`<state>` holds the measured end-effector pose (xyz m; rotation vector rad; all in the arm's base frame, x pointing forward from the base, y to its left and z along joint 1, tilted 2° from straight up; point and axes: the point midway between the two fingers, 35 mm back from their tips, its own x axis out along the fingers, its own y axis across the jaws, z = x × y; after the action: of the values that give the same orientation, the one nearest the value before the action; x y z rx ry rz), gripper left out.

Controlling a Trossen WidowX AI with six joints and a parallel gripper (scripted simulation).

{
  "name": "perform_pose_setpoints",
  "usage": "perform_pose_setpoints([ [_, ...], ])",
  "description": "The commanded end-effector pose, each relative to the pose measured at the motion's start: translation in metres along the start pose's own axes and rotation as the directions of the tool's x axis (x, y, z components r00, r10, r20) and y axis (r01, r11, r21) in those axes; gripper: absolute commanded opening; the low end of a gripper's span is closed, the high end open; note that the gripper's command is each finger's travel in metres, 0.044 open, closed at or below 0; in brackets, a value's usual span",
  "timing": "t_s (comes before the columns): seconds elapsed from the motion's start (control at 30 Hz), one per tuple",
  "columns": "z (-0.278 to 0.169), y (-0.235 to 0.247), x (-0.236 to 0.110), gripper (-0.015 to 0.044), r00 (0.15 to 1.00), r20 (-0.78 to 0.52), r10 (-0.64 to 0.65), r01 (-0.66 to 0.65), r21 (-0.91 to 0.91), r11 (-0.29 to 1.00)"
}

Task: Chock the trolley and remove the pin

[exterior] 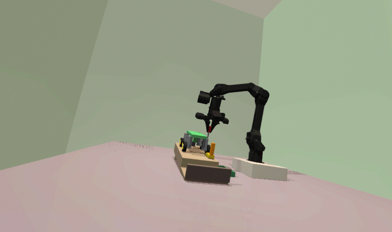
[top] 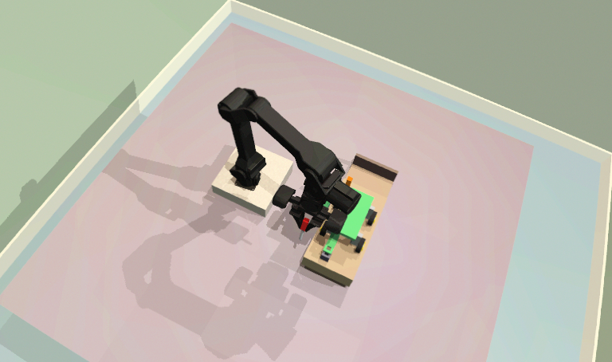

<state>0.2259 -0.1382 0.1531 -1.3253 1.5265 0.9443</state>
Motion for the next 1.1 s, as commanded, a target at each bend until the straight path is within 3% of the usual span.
perform_pose_setpoints([
  [0.0,0.016,0.001,-0.002,0.0000,1.000,-0.002,0.003,-0.003,0.001,1.000],
  [1.07,0.140,-0.001,-0.018,0.0000,1.000,0.010,0.004,-0.004,0.000,1.000],
])
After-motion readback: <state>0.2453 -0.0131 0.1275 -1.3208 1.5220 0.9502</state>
